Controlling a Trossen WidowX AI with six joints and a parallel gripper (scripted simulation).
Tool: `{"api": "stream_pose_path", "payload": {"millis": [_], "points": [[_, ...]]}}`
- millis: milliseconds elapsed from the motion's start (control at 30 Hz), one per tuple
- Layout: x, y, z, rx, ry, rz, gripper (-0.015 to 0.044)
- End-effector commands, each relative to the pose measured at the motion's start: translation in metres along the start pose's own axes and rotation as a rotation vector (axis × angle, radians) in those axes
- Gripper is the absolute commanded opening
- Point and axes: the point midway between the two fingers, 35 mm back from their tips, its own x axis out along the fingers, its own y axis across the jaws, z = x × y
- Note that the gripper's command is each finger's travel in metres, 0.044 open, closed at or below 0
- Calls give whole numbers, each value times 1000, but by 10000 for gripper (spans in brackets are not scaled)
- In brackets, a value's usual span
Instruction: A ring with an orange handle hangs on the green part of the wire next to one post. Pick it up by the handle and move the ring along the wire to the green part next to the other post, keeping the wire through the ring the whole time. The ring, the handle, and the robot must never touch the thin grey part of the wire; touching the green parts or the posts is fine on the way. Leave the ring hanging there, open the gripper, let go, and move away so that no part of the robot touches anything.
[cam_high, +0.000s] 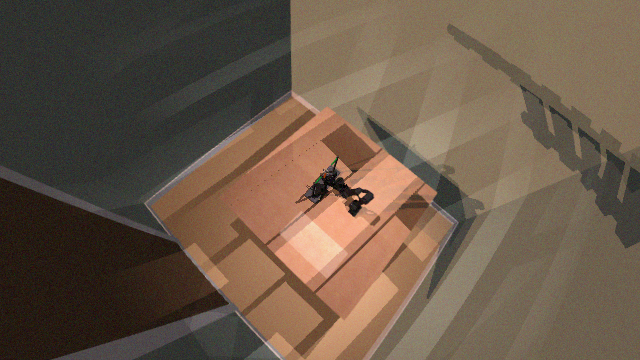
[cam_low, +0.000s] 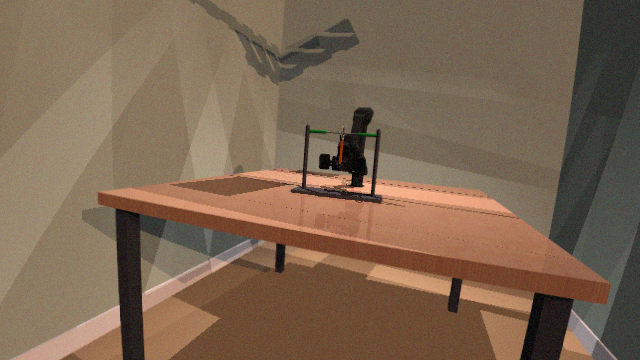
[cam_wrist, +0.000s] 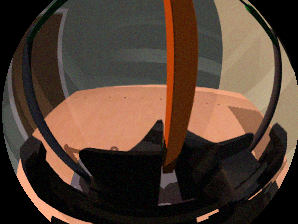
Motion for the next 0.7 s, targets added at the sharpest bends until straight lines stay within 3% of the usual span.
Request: {"api": "stream_pose_path", "payload": {"millis": [0, 667], "points": [[0, 4, 1, 4, -4, -2, -150], [0, 24, 1, 7, -3, 1, -150]]}}
